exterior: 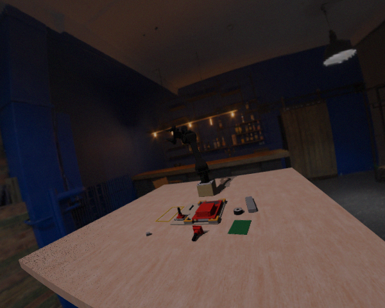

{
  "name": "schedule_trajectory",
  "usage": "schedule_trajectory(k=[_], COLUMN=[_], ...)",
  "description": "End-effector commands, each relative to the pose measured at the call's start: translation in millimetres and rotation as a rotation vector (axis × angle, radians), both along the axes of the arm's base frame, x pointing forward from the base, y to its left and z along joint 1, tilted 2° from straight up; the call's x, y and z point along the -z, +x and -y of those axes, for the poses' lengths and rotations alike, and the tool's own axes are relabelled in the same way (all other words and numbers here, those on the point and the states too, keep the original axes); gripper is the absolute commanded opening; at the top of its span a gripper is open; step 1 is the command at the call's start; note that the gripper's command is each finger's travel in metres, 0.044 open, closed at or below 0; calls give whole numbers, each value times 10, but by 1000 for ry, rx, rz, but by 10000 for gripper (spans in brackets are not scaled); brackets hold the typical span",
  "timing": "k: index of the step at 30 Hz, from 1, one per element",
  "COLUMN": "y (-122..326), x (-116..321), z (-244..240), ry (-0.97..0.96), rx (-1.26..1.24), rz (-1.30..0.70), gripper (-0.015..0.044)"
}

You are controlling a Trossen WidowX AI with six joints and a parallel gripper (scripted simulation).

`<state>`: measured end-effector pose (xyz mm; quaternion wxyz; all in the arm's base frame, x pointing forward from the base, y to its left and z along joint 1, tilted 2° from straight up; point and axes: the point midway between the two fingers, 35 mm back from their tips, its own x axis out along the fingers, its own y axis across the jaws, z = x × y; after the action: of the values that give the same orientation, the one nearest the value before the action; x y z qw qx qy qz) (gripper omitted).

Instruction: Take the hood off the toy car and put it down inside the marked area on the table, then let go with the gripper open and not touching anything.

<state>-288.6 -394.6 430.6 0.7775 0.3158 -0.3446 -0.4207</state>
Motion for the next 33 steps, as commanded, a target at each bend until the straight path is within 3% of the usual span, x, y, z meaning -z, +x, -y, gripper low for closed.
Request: schedule_trajectory(k=[1, 19, 33], y=[242, 1626, 3007], x=[-16, 173, 455], z=[233, 1165, 1512], ry=[-21, 41, 165], rx=[-22, -189, -330], rz=[32, 128, 143], gripper=[440, 440, 440])
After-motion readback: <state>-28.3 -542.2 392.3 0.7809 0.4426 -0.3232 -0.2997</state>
